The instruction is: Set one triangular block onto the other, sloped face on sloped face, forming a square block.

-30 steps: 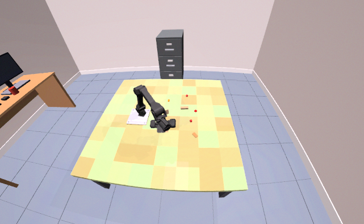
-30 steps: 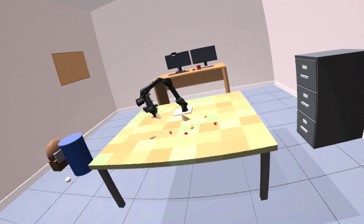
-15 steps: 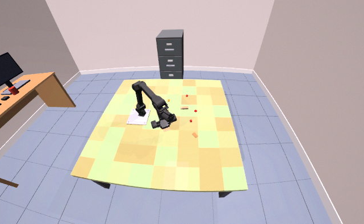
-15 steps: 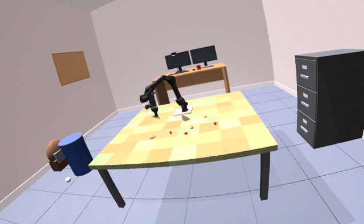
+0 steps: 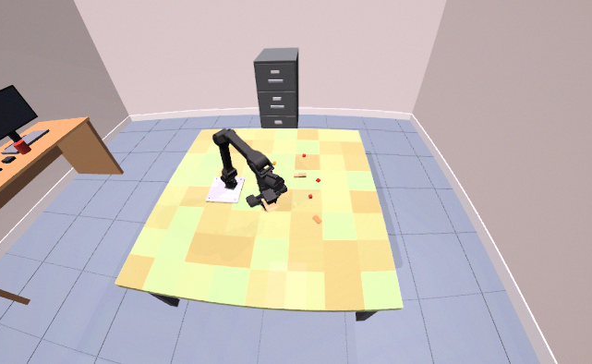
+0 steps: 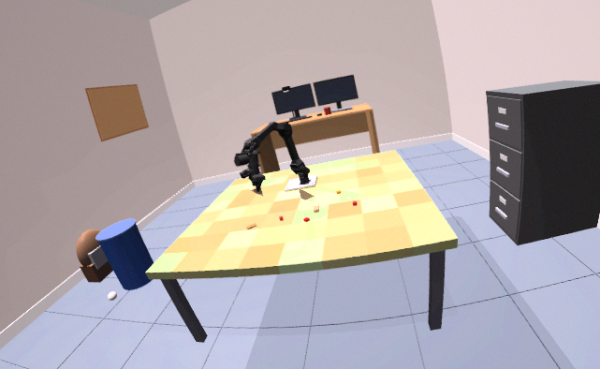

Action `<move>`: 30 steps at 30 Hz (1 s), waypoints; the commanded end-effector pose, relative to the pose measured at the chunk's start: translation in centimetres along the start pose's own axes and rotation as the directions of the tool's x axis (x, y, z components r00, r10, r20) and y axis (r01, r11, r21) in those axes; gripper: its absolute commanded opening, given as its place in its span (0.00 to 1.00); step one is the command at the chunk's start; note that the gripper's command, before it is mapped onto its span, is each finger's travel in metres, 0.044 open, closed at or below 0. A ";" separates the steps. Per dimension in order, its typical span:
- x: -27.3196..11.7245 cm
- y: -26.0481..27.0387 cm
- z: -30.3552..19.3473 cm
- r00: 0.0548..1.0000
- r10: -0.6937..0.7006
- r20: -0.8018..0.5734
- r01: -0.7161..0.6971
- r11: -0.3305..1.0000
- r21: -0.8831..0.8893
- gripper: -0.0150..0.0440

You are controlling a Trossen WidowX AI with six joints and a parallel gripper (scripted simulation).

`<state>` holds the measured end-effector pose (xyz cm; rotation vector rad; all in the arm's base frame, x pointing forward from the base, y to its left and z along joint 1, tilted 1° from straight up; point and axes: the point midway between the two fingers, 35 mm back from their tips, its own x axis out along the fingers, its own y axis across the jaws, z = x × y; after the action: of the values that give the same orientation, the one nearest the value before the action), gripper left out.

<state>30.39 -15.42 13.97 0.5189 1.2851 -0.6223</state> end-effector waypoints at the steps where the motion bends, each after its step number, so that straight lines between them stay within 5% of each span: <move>1: -0.5 0.5 -0.3 1.000 0.000 0.015 0.000 1.000 -0.009 0.25; 30: -4.4 9.9 -10.0 1.000 0.027 -0.016 -0.027 0.999 -0.043 0.25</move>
<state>29.89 -2.47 15.77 0.5017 1.3083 -0.5670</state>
